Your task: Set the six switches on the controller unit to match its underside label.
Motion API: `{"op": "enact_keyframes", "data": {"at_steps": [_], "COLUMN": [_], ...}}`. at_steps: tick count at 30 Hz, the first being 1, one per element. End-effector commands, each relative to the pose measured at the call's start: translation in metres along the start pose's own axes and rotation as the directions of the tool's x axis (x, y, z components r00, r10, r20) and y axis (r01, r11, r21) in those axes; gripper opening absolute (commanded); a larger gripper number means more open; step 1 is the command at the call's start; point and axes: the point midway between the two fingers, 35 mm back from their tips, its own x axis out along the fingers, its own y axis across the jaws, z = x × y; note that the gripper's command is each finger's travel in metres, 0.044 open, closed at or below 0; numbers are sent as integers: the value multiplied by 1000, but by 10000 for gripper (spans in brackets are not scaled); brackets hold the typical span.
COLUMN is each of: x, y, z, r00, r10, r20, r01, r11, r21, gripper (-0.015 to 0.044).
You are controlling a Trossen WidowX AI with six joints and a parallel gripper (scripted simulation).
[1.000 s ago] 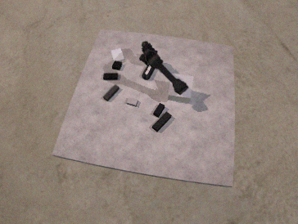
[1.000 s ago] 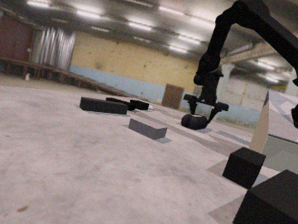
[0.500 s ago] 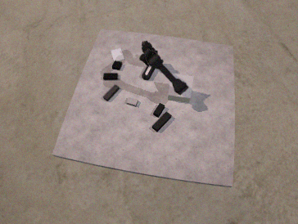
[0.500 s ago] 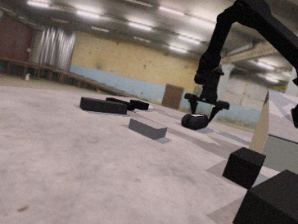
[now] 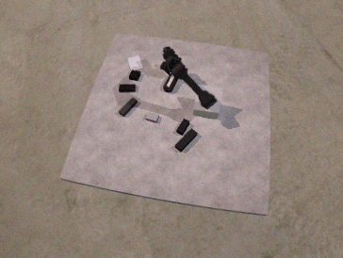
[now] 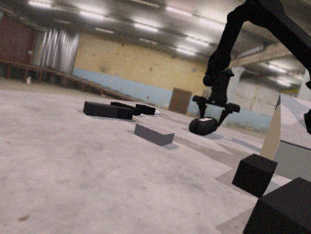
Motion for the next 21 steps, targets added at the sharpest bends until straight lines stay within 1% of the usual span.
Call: {"op": "enact_keyframes", "data": {"at_steps": [1, 21], "x": [-10, -17], "y": [3, -1], "z": [-2, -7], "r00": [1000, 1000], "r10": [13, 12], "r20": [8, 8], "r01": [-13, -12], "r11": [1000, 1000], "r21": [-9, -9], "gripper": [336, 336]}}
